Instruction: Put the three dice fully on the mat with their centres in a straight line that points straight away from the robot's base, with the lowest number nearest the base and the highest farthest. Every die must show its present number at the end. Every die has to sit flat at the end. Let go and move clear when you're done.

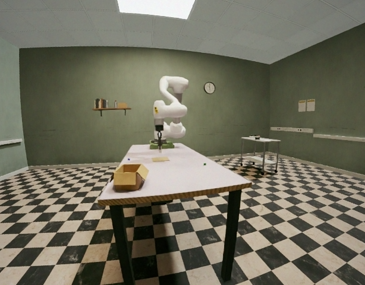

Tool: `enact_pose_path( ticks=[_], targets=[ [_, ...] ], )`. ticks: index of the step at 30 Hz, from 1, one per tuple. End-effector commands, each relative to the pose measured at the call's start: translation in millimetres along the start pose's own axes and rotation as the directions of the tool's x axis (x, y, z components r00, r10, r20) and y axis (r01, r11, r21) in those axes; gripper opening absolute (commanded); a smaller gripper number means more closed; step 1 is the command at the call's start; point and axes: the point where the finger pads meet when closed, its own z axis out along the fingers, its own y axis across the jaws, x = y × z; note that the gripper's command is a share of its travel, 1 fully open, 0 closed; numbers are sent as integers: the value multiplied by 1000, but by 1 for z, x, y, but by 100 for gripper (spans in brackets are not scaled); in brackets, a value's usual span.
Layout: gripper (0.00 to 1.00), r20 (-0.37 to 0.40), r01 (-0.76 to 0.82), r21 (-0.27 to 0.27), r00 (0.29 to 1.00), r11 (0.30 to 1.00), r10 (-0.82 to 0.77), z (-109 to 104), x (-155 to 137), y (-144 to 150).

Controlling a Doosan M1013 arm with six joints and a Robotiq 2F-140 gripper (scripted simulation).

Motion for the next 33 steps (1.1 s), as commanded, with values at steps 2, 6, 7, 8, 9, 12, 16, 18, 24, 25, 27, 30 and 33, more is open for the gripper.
enact_pose_path(
  ticks=[2,6,7,8,9,12,16,18,24,25,27,30,33],
  targets=[
    [16,0,0,2,1000,1000,0,19,0,-1],
    [16,0,0,2,1000,1000,0,31,-1,-1],
    [16,0,0,2,1000,1000,0,33,-1,-2],
    [16,0,0,2,1000,1000,0,33,-1,-2],
    [16,0,0,2,1000,1000,0,33,-1,-2],
    [16,0,0,2,1000,1000,0,36,-1,-2],
    [16,0,0,2,1000,1000,0,37,-1,-2],
    [16,0,0,2,1000,1000,0,37,-1,-2],
    [16,0,0,2,1000,1000,0,37,-1,-2],
    [16,0,0,2,1000,1000,0,37,-1,-2],
    [16,0,0,2,1000,1000,0,37,-1,-2],
    [16,0,0,2,1000,1000,0,37,-1,-2],
    [16,0,0,2,1000,1000,0,37,-1,-2]
  ],
)
